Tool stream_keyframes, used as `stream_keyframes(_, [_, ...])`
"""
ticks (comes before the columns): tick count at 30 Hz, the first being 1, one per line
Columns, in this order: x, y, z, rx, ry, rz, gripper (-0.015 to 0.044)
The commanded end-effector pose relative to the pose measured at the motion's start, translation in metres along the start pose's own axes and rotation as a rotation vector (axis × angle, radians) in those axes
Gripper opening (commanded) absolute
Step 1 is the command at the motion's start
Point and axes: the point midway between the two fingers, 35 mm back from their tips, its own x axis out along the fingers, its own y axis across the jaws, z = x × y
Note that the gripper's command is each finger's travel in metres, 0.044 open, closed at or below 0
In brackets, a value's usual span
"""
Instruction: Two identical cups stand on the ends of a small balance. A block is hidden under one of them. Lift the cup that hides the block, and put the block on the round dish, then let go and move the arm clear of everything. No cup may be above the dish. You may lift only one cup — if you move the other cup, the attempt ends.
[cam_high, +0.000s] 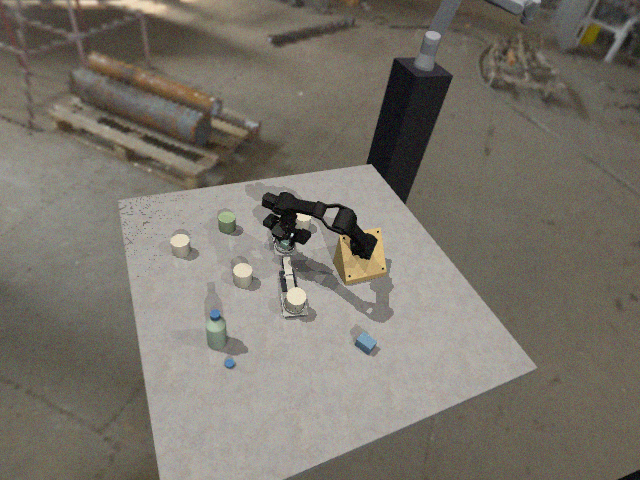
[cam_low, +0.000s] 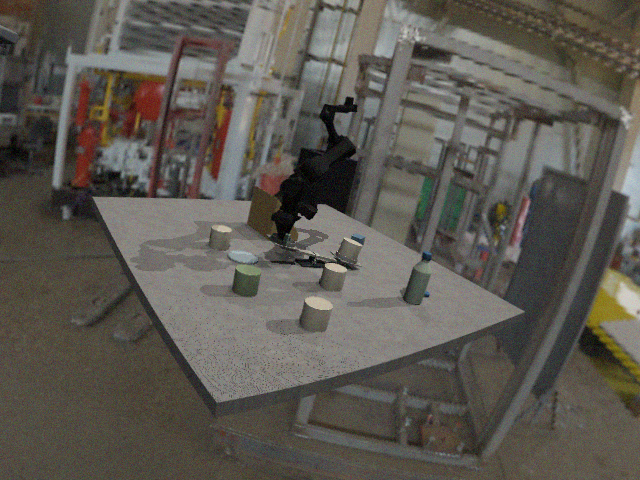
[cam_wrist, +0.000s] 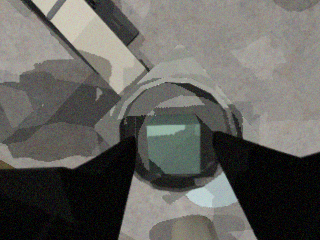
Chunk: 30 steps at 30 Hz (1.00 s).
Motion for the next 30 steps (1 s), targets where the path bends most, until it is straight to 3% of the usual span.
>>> stream_keyframes(1, [0.003, 0.0, 0.001, 0.004, -0.007, 0.0, 0.0234])
stream_keyframes(4, [0.003, 0.0, 0.001, 0.004, -0.007, 0.0, 0.0155])
stream_keyframes(11, [0.003, 0.0, 0.001, 0.004, -0.007, 0.0, 0.0108])
stream_keyframes(15, [-0.005, -0.001, 0.001, 0.004, -0.006, -0.001, 0.0003])
stream_keyframes(30, [-0.092, 0.0, -0.001, 0.005, -0.004, -0.002, 0.0])
